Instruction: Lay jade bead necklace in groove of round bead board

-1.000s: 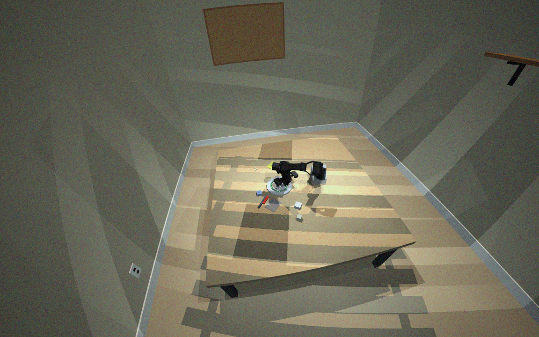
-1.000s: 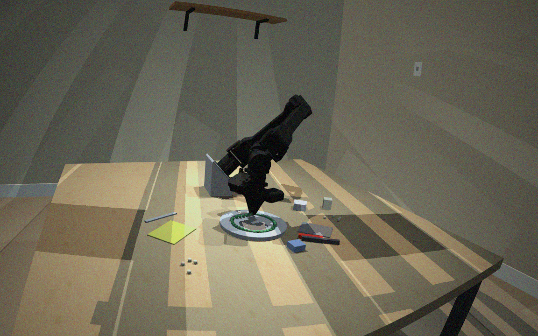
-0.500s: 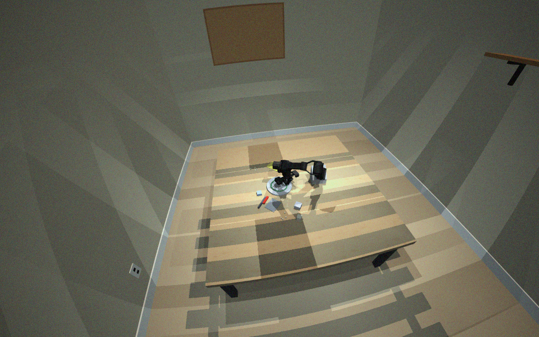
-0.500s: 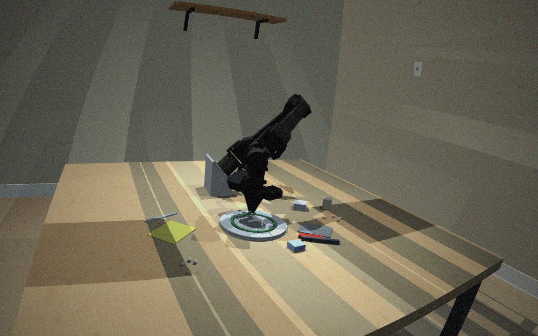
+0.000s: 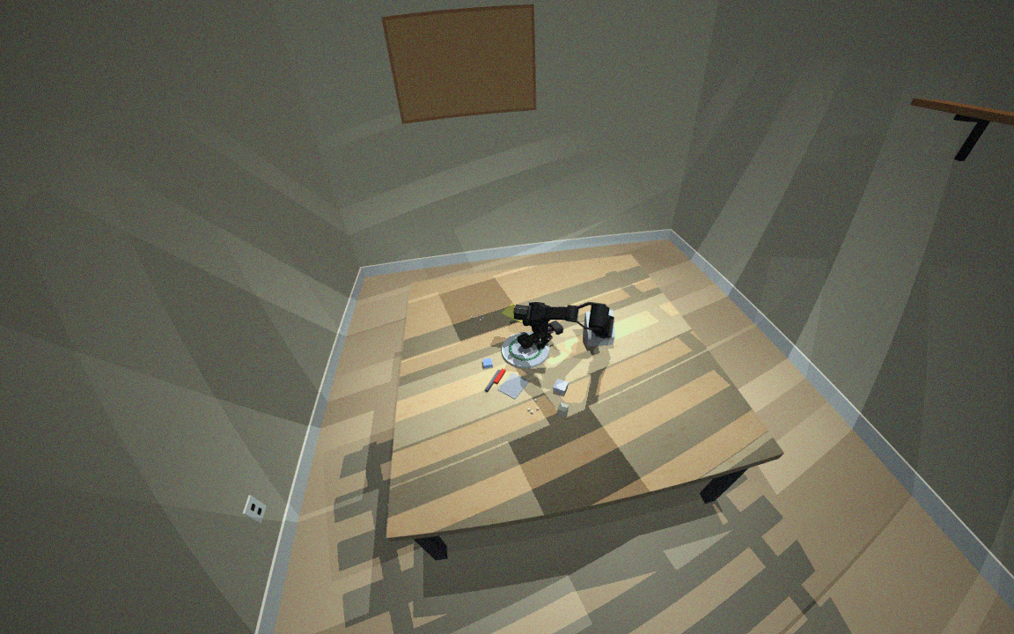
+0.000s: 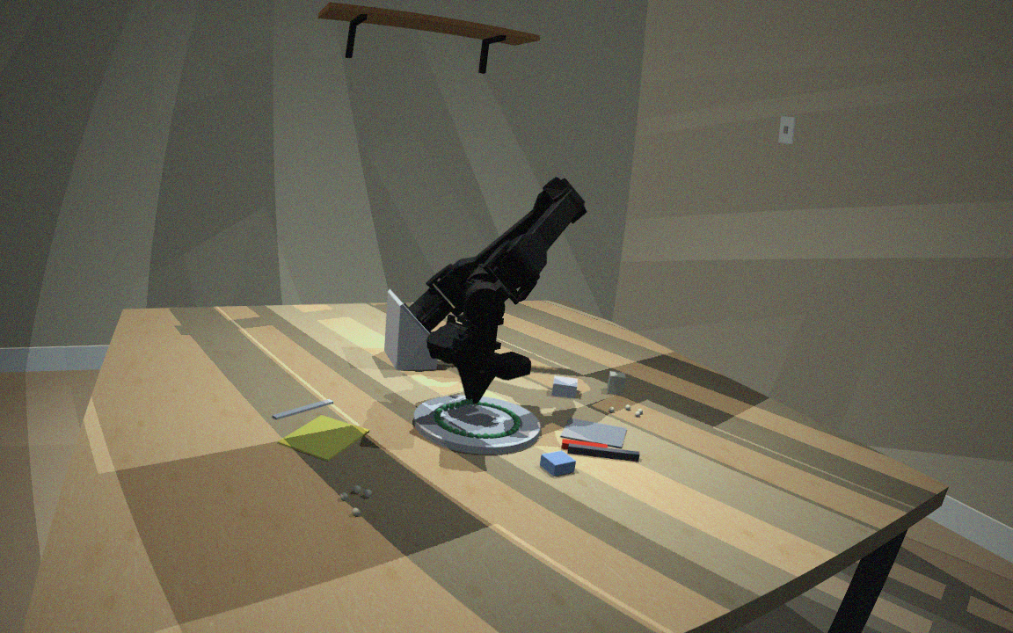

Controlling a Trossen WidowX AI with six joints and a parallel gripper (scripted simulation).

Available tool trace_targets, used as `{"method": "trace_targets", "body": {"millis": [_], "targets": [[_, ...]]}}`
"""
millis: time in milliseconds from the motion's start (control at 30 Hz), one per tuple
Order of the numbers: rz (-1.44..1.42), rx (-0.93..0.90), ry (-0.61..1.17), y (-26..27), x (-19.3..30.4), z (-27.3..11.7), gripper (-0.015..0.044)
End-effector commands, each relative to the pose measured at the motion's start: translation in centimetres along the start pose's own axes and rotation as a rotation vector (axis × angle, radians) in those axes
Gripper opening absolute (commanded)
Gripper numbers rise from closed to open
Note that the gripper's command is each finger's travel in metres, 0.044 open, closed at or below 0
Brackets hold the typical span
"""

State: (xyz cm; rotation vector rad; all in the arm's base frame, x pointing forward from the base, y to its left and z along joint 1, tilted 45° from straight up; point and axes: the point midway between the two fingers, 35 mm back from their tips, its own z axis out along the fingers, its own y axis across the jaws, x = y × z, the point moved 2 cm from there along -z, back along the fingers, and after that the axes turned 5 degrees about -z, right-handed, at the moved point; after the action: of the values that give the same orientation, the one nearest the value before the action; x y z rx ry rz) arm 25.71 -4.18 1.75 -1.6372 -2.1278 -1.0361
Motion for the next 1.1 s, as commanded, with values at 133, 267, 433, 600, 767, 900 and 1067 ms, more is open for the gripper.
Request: {"method": "trace_targets", "body": {"millis": [133,267,433,600,767,900,1067], "targets": [[0.000,0.000,0.000,0.01,-0.02,-0.04,0.0236],[0.000,0.000,0.000,0.00,-0.01,-0.08,0.0341],[0.005,0.003,0.004,-0.12,0.07,-0.36,0.0440],[0.005,0.003,0.004,-0.12,0.07,-0.57,0.0440],[0.005,0.003,0.004,-0.12,0.07,-0.57,0.0440],[0.005,0.003,0.004,-0.12,0.07,-0.57,0.0440],[0.004,0.003,0.003,-0.11,-0.10,-0.97,0.0387]]}}
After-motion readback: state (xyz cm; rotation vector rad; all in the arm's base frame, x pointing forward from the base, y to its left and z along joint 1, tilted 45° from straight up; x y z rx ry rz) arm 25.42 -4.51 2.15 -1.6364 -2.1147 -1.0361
